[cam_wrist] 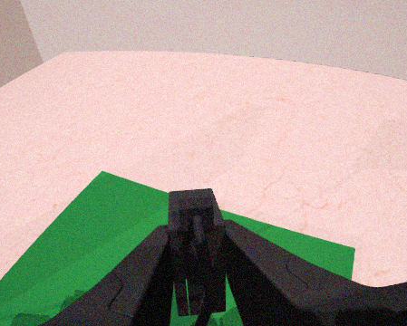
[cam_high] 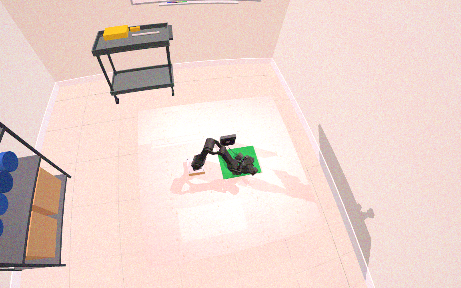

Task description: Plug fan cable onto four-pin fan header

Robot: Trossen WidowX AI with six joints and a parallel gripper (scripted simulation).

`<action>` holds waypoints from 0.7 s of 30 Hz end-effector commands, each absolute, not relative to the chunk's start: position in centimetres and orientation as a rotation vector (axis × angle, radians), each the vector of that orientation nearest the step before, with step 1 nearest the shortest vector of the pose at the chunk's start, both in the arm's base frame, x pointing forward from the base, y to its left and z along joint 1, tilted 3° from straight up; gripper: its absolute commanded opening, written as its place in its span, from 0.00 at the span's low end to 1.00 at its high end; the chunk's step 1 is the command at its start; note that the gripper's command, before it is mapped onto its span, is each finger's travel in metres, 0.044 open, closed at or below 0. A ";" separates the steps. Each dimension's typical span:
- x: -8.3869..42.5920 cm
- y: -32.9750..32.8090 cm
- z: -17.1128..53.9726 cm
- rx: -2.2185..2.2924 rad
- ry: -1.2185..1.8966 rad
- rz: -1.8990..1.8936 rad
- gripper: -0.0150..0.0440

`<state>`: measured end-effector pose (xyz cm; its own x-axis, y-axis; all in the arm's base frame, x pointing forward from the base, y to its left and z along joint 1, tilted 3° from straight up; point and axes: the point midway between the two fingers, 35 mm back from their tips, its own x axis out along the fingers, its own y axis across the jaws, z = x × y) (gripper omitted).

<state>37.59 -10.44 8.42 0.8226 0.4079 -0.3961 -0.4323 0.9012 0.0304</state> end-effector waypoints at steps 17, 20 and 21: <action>35.4 -10.0 9.4 -0.080 0.263 0.491 0.25; 35.1 -10.0 9.5 -0.084 0.244 0.497 0.25; 34.9 -9.9 9.5 -0.085 0.238 0.500 0.25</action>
<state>35.33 -10.05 9.11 0.8488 0.4548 -0.2697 -0.4751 0.8799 -0.0116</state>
